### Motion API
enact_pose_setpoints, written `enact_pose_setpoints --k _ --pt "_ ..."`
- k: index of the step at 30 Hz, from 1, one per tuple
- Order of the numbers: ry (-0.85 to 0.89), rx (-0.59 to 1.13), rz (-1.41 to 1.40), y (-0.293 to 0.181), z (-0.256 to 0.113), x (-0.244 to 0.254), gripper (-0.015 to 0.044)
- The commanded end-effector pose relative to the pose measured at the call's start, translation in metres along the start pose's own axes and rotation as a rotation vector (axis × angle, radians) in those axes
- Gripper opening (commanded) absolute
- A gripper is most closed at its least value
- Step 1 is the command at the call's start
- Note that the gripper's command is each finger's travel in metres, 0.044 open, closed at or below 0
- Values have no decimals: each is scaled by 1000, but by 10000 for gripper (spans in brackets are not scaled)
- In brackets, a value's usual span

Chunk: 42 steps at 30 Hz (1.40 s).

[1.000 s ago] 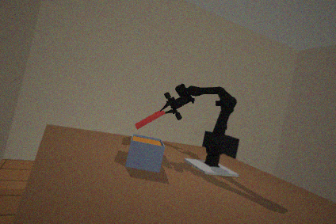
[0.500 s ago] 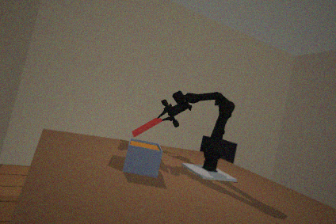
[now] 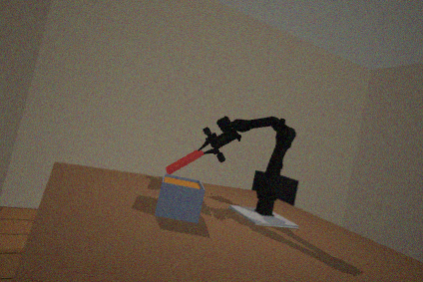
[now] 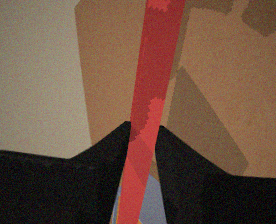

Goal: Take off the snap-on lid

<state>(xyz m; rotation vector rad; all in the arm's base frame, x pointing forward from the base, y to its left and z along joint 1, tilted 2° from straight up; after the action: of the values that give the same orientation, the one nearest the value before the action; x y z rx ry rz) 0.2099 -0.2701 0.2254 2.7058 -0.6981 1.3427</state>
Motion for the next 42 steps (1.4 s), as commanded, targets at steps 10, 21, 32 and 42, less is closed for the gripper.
enact_pose_setpoints --k 10,21,32,42 --pt "8 1 -3 1 6 -7 0" --pt "8 1 -3 2 12 -13 0" --pt "8 1 -3 3 17 -20 0" --pt "8 1 -3 4 22 -26 0"
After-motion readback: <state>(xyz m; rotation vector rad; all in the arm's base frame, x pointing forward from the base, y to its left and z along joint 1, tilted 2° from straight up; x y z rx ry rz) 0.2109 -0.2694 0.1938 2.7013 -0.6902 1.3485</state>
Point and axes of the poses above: the point midway between the two fingers, 35 mm back from their tips, its own z axis out along the fingers, its own x axis across the jaws, y = z × x, the point moved 1 cm from there along -z, back along the fingers, and after that the axes turned 11 degrees about z, right-handed, at the moved point
